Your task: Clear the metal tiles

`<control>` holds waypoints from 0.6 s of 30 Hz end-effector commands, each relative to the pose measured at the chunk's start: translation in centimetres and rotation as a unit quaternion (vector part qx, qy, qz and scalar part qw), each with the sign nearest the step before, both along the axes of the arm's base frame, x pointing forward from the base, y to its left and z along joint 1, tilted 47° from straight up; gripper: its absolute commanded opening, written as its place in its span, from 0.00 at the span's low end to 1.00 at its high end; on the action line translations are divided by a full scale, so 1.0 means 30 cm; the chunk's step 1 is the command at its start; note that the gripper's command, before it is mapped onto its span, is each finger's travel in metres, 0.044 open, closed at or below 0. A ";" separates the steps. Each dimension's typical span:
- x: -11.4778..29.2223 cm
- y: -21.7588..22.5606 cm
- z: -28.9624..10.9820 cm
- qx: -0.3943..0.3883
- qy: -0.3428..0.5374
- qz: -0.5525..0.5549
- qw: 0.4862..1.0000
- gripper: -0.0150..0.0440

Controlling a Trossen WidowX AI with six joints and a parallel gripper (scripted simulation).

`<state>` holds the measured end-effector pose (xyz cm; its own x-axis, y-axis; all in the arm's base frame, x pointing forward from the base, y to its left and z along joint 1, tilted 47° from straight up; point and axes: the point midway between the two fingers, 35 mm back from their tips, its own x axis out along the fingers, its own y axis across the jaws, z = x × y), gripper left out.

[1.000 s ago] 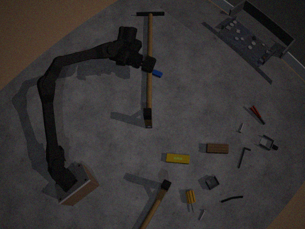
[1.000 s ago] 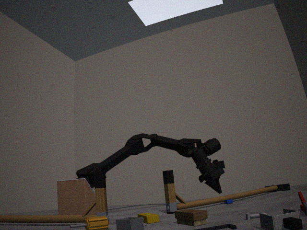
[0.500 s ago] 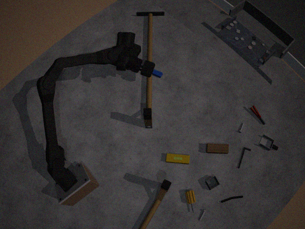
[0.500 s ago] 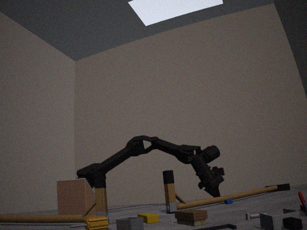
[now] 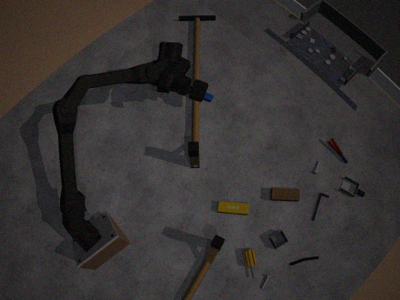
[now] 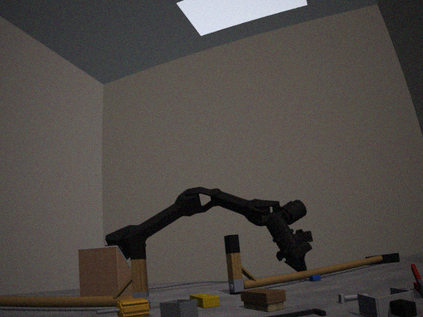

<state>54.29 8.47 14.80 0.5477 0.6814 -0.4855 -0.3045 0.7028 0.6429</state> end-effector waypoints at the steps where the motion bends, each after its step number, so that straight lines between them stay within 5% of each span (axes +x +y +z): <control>1: 0.014 -0.010 0.000 0.000 -0.003 0.002 1.000 0.25; 18: 0.055 -0.042 -0.022 -0.001 -0.003 0.002 1.000 0.25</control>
